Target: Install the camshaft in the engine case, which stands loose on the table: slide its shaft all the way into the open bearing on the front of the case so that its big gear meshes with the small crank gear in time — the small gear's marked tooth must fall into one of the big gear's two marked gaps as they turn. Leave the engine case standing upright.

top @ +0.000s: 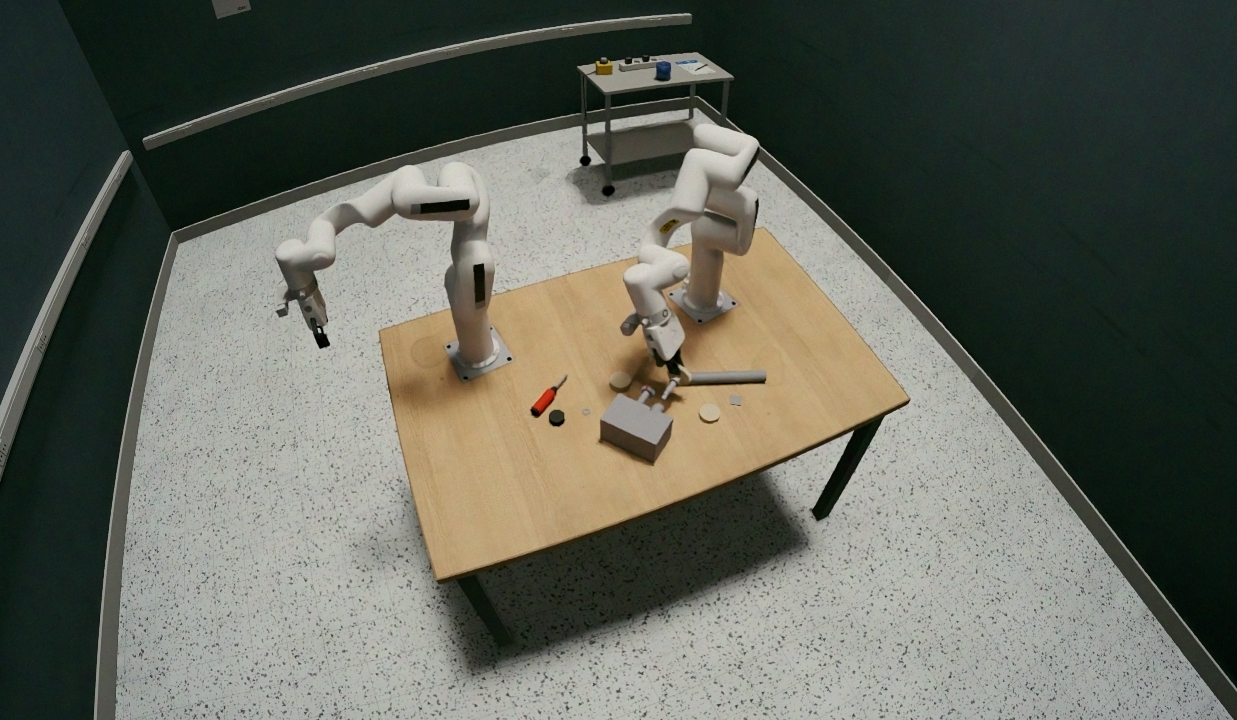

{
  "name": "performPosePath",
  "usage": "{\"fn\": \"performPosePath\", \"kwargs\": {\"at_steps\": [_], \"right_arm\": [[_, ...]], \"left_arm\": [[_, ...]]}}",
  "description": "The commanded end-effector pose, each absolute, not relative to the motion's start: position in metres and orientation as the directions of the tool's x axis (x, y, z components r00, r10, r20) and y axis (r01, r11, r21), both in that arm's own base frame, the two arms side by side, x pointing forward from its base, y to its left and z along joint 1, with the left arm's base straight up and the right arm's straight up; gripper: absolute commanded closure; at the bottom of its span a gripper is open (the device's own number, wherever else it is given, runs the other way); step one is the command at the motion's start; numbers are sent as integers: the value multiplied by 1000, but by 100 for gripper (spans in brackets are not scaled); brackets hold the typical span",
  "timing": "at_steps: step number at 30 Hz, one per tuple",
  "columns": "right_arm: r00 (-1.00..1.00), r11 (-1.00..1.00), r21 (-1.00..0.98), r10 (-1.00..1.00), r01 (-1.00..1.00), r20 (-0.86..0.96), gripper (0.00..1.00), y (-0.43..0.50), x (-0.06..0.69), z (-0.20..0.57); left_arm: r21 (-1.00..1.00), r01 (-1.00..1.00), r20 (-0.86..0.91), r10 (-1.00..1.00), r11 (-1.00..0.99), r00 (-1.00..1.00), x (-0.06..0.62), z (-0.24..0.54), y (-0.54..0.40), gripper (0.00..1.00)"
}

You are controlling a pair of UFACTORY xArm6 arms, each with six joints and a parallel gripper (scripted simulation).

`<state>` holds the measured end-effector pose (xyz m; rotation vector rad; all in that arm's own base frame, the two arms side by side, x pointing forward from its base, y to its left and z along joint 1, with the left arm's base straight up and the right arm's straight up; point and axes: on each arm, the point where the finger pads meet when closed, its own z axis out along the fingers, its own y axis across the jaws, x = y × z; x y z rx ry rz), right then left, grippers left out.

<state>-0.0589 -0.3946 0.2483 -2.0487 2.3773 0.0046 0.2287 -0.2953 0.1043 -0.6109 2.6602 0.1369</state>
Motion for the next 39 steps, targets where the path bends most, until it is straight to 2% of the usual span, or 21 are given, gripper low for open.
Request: {"fn": "performPosePath", "kwargs": {"at_steps": [1,39], "right_arm": [[-148,148,0,-989,-989,0,0,-396,-59,250],[-148,148,0,-989,-989,0,0,-396,-59,250]], "left_arm": [[0,-437,-409,-399,899,-821,230,99,-297,91],[0,-437,-409,-399,899,-821,230,94,-297,91]]}}
